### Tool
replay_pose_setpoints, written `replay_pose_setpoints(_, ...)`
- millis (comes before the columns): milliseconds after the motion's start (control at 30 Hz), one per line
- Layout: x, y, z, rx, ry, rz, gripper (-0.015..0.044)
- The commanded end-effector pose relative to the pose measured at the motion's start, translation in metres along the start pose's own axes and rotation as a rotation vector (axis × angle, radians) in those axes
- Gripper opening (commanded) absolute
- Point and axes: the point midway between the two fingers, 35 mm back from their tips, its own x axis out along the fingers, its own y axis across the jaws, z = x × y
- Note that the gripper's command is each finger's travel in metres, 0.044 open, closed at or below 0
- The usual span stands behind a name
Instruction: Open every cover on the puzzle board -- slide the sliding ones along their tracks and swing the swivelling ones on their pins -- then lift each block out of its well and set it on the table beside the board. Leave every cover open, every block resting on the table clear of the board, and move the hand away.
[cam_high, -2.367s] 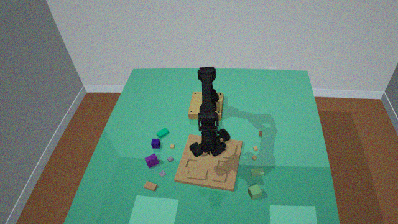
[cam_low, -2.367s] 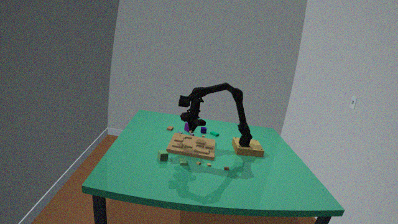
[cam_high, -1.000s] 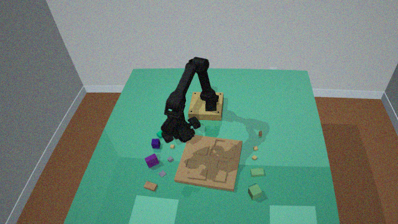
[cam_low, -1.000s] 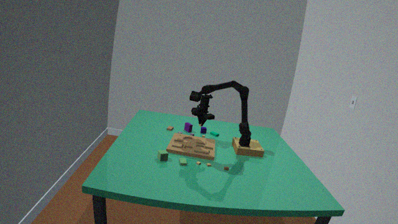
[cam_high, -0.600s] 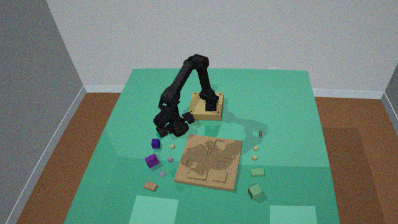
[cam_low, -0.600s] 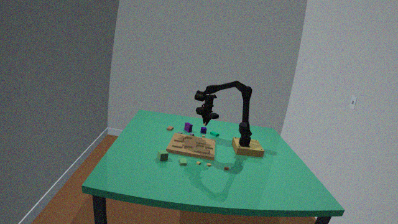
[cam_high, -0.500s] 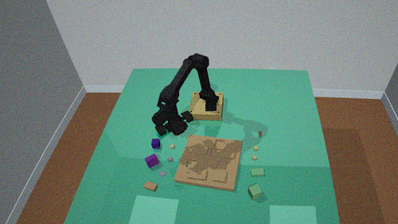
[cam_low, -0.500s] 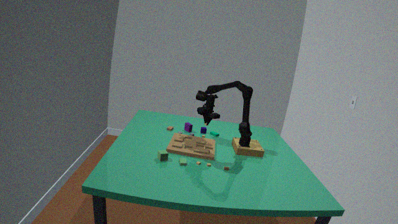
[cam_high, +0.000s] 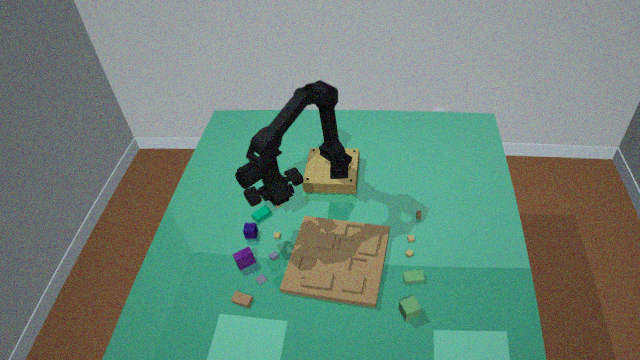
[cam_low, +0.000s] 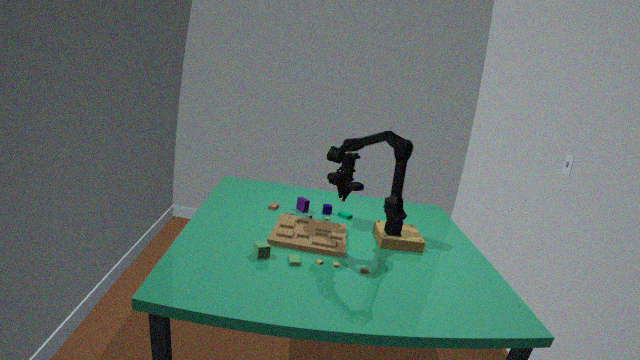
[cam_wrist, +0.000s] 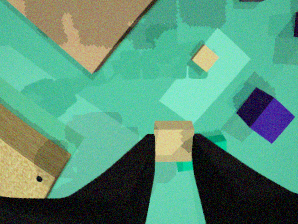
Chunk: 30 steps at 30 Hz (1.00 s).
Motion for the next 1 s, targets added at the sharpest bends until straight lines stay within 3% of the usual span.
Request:
replay_pose_setpoints(0, 0.001, 0.002, -0.010, -0.003, 0.004, 0.000, 0.0080)
replay_pose_setpoints(967, 0.047, -0.003, -0.010, -0.003, 0.004, 0.000, 0.0080)
